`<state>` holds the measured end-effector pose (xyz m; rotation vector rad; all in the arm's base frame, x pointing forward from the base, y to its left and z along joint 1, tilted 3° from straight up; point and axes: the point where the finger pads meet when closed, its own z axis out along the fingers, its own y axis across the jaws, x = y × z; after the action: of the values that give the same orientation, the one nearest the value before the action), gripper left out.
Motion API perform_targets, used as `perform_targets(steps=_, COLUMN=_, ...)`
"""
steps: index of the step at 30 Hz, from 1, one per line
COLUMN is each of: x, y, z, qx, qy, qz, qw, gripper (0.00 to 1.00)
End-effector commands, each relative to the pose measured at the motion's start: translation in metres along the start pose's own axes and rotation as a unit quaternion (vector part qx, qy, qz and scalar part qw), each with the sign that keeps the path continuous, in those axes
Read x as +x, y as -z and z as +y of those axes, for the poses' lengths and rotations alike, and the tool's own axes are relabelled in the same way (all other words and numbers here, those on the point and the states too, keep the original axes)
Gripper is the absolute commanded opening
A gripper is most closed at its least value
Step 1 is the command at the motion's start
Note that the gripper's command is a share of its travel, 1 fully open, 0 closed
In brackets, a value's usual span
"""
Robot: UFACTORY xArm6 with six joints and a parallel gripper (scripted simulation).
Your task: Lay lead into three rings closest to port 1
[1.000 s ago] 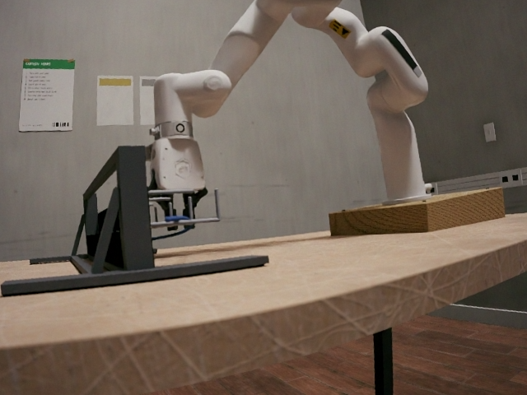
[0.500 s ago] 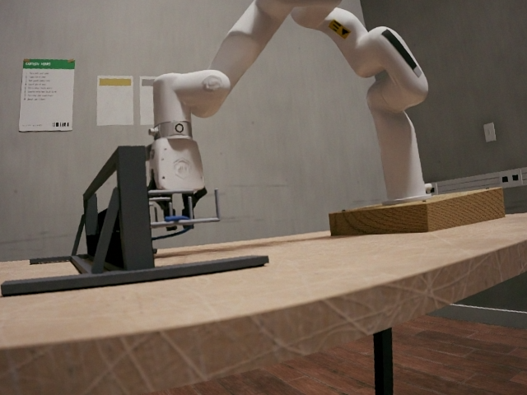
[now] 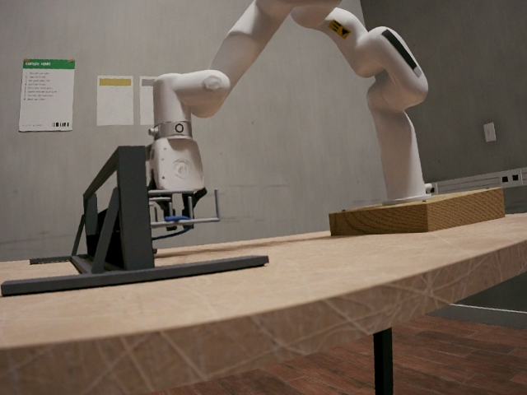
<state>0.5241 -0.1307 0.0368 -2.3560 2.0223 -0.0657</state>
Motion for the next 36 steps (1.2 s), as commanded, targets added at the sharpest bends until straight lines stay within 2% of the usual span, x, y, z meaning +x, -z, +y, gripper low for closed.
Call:
perform_targets(steps=1, x=0.001, y=0.002, z=-0.002, qx=0.002, qy=0.0, qz=0.001, qw=1.0, gripper=0.33)
perform_targets(steps=36, x=0.001, y=-0.014, z=-0.002, qx=0.002, qy=0.0, qz=0.001, qw=1.0, gripper=0.33)
